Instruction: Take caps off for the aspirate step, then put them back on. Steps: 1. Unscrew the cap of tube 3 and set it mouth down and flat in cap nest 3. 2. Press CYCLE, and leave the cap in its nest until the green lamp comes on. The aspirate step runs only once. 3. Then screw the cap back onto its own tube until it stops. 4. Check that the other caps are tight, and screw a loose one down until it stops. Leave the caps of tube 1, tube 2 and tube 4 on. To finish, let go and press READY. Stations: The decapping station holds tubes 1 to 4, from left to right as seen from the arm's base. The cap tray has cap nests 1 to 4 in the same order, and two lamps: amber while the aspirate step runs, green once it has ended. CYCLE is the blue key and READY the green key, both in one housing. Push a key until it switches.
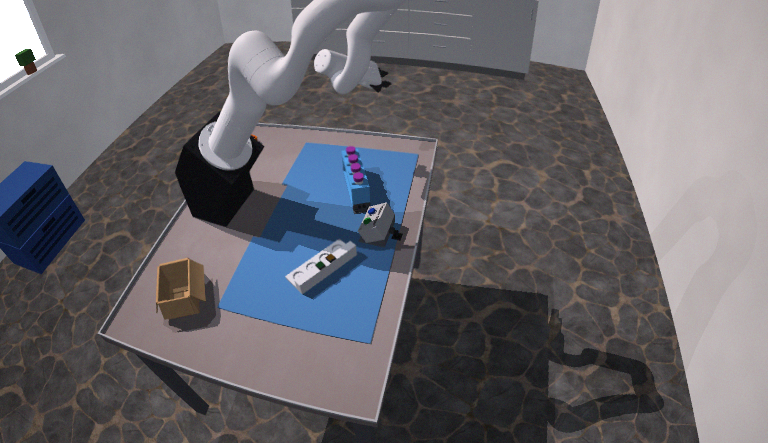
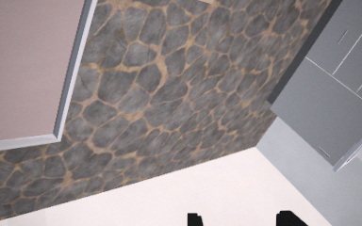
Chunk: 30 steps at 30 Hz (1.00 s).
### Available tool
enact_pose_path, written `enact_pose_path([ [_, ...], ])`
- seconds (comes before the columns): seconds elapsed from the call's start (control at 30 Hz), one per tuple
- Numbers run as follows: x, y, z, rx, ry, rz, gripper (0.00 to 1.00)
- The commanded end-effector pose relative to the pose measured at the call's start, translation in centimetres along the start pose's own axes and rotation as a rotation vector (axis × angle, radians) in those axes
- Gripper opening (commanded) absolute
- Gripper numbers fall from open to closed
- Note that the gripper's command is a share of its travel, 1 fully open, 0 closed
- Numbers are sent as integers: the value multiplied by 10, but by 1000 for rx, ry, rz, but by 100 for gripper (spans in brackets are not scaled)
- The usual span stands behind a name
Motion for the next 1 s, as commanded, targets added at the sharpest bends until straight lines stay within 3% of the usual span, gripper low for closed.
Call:
enact_pose_path([
  [0.0, -14, 1, -7, -28, -10, 80, 46],
  [0.03, -18, 1, -9, -38, -14, 112, 46],
  [0.23, -32, 0, -14, -38, -14, 113, 46],
  [0.33, -45, -2, -19, -64, -25, 209, 46],
  [0.5, -59, -4, -24, -64, -26, 209, 46],
  [0.6, -72, -7, -29, -87, -35, 306, 46],
  [0.8, -86, -10, -34, -87, -36, 306, 46],
  [0.9, -99, -15, -38, -106, -44, 404, 46],
  [0.97, -108, -18, -41, -106, -44, 404, 46],
])
Point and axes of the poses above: the point where the finger pads meet when closed, its own y axis out along the fingers, its own x axis across the jaws, z = x × y, the point moved 1 cm from there along -y, back along the fingers, and after that the axes turned 15 degrees about y, right-handed, at the moved point
